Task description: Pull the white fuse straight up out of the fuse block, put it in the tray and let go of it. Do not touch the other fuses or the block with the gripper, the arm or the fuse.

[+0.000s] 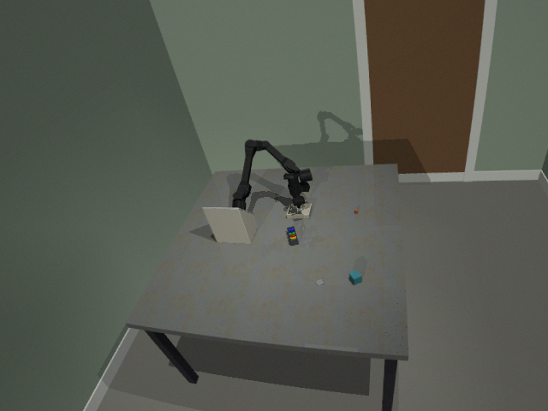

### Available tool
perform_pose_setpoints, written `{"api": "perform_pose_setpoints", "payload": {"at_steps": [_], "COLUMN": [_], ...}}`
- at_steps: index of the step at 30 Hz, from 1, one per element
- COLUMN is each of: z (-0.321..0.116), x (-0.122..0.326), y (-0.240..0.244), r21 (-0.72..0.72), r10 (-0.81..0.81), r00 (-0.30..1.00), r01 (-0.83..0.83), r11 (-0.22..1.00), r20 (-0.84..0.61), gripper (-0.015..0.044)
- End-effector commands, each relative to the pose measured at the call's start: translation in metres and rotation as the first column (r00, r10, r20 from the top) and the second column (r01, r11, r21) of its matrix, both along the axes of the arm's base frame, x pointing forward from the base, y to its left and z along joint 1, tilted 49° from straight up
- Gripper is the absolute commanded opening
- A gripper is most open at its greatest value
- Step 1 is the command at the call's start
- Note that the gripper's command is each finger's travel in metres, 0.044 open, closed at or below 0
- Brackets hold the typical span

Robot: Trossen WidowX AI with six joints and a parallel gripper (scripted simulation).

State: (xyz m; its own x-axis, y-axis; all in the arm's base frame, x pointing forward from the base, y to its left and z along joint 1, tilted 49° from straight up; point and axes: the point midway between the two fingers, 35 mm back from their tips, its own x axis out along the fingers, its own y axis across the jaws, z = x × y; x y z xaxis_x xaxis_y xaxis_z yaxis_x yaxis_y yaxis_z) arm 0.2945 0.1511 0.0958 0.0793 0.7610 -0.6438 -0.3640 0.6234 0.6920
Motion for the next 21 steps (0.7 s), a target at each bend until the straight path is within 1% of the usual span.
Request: {"api": "perform_pose_setpoints", "payload": {"at_steps": [1, 3, 5, 21], "z": [0.005, 0.017, 0.022, 0.02], "x": [0.0, -0.002, -0.003, -0.003], "y": [-0.007, -0.023, -0.029, -0.029], "r21": [-0.003, -0.007, -0.008, -0.013], "r10": [0.0, -0.002, -0.003, -0.008], "r00": [1.0, 1.0, 1.0, 1.0], "r01": [0.0, 0.002, 0.003, 0.008], "r11": [1.0, 1.0, 1.0, 1.0], "r20": [0.0, -0.005, -0.007, -0.011], "gripper": [0.033, 0.033, 0.033, 0.033]}}
